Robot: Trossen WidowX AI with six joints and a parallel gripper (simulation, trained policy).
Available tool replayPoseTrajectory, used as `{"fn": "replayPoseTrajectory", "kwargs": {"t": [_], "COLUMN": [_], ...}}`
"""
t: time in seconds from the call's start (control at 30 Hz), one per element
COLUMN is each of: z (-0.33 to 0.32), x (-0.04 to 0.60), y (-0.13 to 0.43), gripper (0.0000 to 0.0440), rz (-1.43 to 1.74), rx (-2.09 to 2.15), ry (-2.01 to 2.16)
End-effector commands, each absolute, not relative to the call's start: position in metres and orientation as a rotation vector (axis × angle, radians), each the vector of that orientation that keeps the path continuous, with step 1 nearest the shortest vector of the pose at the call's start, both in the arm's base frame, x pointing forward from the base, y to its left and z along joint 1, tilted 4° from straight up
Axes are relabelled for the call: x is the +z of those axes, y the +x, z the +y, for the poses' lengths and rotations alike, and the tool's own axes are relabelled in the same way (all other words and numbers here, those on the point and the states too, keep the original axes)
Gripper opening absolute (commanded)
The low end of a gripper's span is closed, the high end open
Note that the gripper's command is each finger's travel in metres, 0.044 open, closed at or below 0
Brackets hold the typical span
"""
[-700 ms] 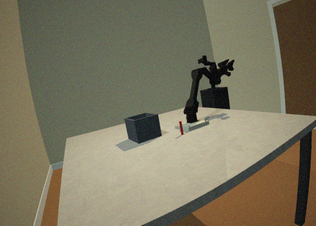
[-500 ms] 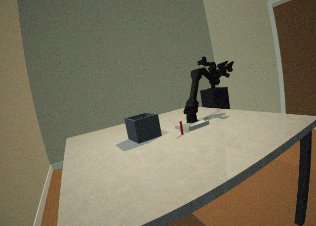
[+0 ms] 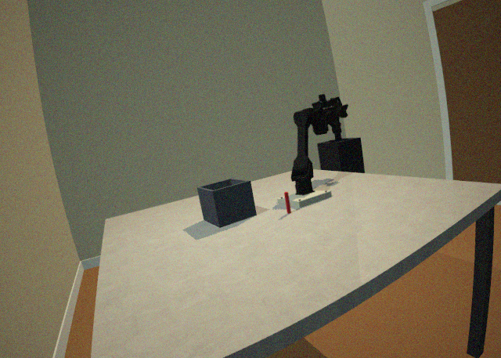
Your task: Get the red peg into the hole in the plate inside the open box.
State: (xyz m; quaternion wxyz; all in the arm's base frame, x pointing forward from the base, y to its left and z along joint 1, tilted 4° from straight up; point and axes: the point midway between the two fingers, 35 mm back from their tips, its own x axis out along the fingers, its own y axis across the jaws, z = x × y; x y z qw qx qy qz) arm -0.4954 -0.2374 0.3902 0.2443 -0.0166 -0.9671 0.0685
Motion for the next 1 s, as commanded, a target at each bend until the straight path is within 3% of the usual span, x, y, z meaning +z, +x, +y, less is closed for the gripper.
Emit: {"fn": "replayPoseTrajectory", "kwargs": {"t": [0.0,0.47,0.97], "z": [-0.263,-0.369,-0.435], "x": [0.406,0.442,0.479], "y": [-0.478,-0.385,-0.266], "gripper": [0.044,0.044,0.044], "rz": [-2.642,-2.681,-2.649], "rx": [0.205,0.25,0.303], "ry": [0.041,0.45,0.864]}}
